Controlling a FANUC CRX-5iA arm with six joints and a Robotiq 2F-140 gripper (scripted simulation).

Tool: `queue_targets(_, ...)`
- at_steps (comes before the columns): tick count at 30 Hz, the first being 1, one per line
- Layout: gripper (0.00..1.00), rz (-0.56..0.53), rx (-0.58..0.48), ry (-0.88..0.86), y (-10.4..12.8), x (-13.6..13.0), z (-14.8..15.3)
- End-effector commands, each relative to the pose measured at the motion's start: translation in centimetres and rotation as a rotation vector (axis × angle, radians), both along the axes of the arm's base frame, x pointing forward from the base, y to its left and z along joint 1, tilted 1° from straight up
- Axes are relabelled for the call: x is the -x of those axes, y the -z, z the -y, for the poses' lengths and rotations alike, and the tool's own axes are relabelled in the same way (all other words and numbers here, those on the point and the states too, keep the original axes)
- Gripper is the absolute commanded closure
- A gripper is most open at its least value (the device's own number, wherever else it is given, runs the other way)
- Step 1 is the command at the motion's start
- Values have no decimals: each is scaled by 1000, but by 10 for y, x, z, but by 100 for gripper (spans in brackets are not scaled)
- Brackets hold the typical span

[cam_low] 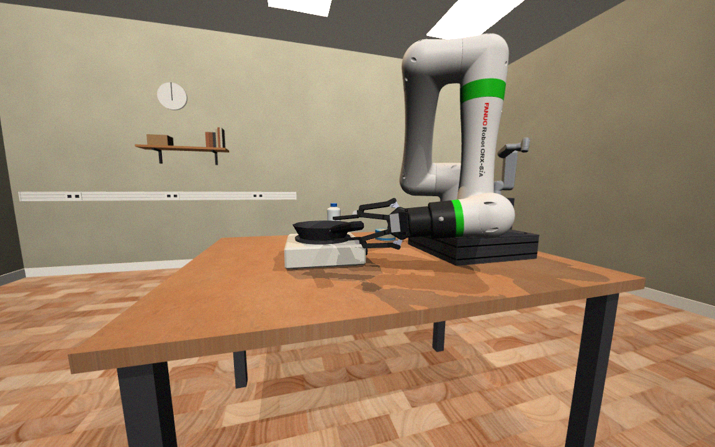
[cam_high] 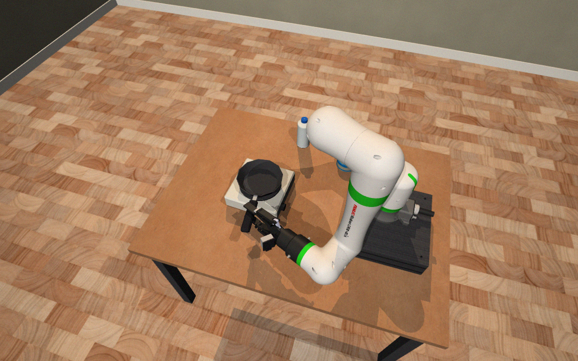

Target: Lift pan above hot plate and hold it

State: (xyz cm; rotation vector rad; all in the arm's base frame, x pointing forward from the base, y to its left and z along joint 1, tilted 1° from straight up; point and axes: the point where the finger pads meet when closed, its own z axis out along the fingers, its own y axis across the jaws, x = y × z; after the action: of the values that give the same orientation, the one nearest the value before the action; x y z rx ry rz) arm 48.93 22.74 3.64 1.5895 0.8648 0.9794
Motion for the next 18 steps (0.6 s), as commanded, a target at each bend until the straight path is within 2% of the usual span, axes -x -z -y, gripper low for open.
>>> queue_targets(1, 59, 1, -1, 0, 0, -2, 1)
queue_targets(18, 59, 1, -1, 0, 0, -6, 2)
